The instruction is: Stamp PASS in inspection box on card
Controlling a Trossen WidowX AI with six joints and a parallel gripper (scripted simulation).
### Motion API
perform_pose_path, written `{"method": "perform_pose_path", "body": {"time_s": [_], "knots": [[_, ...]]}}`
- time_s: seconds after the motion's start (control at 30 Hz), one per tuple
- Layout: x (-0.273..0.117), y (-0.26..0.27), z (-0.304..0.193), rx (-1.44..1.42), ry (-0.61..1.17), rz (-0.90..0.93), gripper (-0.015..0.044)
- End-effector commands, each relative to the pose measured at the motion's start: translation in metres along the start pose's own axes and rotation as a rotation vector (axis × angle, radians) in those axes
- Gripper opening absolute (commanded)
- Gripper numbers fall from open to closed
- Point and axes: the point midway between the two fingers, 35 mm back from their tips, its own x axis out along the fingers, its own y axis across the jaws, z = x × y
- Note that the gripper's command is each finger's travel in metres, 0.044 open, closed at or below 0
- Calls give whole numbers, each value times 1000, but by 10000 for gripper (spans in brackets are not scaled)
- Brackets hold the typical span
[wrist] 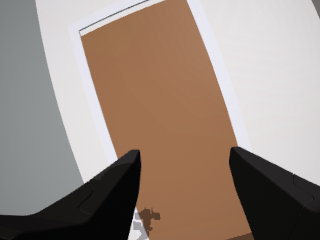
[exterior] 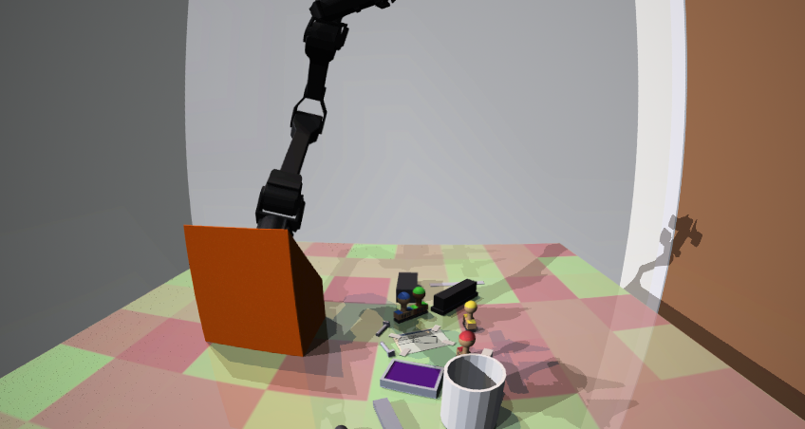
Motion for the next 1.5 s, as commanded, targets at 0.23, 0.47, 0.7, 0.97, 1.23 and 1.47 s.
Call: {"method": "perform_pose_path", "body": {"time_s": [0.23, 0.47, 0.7, 0.97, 1.23, 1.47], "knots": [[60, -74, -133, 67, 337, -151, 224], [66, -105, -248, 59, 636, -242, 224], [36, -122, -362, 7, 979, -302, 224], [-43, -126, -473, -95, 1425, -321, 224], [-147, -118, -534, -213, 1862, -283, 224], [-154, -121, -533, -216, 1872, -282, 224]]}}
